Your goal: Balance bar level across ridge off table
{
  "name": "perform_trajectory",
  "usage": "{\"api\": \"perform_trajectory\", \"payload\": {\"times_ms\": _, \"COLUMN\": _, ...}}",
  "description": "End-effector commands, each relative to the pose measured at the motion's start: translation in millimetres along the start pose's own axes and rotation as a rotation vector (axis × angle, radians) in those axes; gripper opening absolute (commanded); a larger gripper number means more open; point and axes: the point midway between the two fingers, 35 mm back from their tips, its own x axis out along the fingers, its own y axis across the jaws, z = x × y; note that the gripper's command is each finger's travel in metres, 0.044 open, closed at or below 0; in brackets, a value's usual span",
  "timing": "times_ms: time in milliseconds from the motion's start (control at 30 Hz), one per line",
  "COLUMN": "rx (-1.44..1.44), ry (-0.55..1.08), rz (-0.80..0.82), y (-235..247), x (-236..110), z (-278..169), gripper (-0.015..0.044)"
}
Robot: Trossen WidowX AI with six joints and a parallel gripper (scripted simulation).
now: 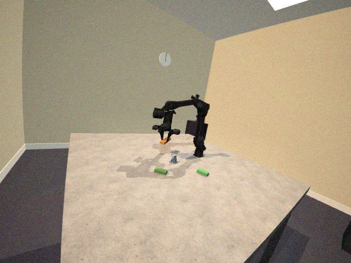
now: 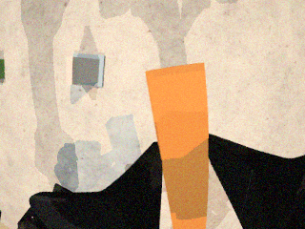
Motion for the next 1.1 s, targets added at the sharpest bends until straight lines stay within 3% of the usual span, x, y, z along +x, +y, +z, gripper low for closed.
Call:
{"api": "perform_trajectory", "payload": {"times_ms": 0, "rx": -0.129, "ry": 0.001, "rz": -0.001, "y": 7, "x": -1, "z": 11, "gripper": 0.0000}}
{"api": "perform_trajectory", "payload": {"times_ms": 1067, "rx": -1.119, "ry": -0.011, "rz": 0.005, "y": 105, "x": -4, "z": 84, "gripper": 0.0000}}
